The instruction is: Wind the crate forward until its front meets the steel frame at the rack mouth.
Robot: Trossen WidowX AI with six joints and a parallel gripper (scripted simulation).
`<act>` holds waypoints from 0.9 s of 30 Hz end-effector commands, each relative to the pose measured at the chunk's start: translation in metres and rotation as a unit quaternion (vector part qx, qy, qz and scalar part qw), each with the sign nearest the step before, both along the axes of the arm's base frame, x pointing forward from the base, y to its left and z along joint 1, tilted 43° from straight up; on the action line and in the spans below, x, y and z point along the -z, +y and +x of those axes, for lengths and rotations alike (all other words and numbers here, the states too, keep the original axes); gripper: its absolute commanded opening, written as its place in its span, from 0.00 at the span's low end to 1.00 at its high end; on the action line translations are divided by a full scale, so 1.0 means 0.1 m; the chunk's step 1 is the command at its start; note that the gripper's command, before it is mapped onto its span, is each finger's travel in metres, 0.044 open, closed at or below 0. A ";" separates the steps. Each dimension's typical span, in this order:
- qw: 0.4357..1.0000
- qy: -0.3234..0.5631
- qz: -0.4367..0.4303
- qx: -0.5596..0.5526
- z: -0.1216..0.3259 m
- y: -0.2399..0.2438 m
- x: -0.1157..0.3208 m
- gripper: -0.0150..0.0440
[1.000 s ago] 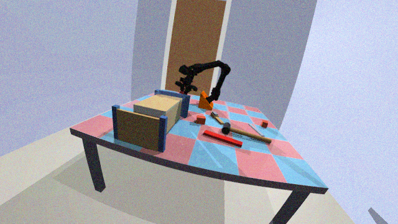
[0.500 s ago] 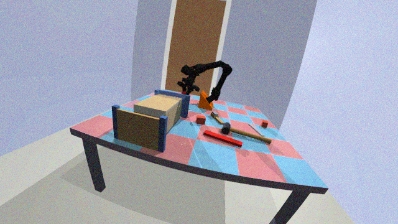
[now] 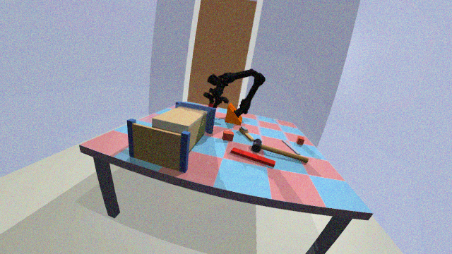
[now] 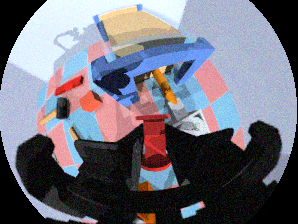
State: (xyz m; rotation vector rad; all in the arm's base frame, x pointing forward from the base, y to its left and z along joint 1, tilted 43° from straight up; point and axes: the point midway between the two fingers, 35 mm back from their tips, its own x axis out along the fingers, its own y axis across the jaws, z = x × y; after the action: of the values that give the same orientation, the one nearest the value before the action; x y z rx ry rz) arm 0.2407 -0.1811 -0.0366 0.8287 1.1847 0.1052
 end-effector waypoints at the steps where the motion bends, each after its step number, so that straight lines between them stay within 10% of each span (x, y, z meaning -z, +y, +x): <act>1: 1.000 0.009 0.006 0.000 -0.11 0.05 -0.01 0.25; 27: 1.000 0.010 0.006 0.001 -0.43 0.11 -0.06 0.25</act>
State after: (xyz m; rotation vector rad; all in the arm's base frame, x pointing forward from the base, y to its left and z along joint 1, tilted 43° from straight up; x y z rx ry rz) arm 0.2090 -0.1728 -0.0298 0.8323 1.1811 0.1131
